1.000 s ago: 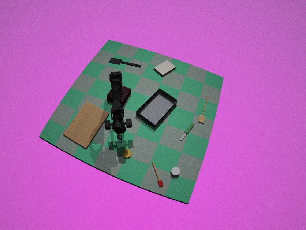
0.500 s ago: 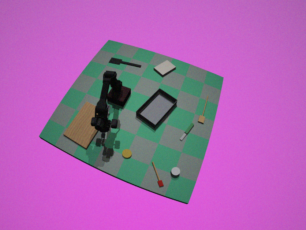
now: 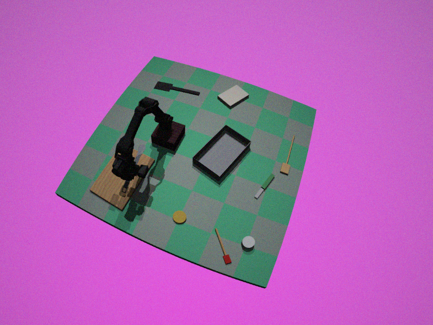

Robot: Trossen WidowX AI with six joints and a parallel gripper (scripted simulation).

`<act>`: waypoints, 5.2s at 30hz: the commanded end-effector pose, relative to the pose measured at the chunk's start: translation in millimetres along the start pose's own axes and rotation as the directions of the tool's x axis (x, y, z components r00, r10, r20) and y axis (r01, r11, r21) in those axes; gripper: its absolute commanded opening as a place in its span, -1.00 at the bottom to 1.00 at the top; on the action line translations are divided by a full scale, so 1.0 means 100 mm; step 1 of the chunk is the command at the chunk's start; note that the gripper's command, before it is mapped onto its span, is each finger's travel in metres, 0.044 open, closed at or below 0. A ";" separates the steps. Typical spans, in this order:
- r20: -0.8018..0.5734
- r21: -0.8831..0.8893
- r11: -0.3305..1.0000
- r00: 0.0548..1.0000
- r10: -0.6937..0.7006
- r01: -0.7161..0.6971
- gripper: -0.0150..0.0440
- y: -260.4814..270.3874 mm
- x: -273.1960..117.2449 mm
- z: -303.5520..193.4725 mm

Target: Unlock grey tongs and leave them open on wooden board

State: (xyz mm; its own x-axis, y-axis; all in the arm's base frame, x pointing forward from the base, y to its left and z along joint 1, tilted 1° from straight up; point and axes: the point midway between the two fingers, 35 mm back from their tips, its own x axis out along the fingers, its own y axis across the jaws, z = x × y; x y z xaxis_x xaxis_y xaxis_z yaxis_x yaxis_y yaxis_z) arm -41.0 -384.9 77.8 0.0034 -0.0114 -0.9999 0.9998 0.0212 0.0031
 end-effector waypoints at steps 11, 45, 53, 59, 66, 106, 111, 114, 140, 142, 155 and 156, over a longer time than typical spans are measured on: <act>-0.002 0.180 0.984 1.000 -0.017 0.017 -1.00 -0.90 -0.01 -0.26; 0.448 0.237 0.971 0.889 -0.098 -0.012 -1.00 -1.07 -0.32 -0.23; 0.583 0.239 0.971 0.802 -0.127 -0.020 -1.00 -1.07 -0.46 -0.25; 0.674 0.235 0.972 0.723 -0.147 -0.022 -1.00 -1.06 -0.58 -0.29; 0.767 0.227 0.974 0.619 -0.167 -0.018 -1.00 -1.04 -0.72 -0.36; 0.915 0.198 0.980 0.354 -0.192 0.019 -1.00 -0.91 -1.02 -0.60; 0.915 0.198 0.980 0.354 -0.192 0.019 -1.00 -0.91 -1.02 -0.60; 0.915 0.198 0.980 0.354 -0.192 0.019 -1.00 -0.91 -1.02 -0.60; 0.763 0.230 0.973 0.625 -0.164 -0.025 -1.00 -1.03 -0.71 -0.35; 0.742 0.233 0.972 0.651 -0.159 -0.027 -1.00 -1.04 -0.67 -0.33; 0.582 0.246 0.969 0.804 -0.124 -0.029 -1.00 -1.07 -0.45 -0.24; 0.568 0.247 0.969 0.814 -0.121 -0.029 -1.00 -1.07 -0.44 -0.24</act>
State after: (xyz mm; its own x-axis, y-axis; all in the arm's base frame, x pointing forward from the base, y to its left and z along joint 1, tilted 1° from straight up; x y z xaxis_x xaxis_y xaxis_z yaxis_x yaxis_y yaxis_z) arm -147.4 -359.9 123.8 -0.1099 -0.6184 -0.7781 0.9729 -0.2271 0.0431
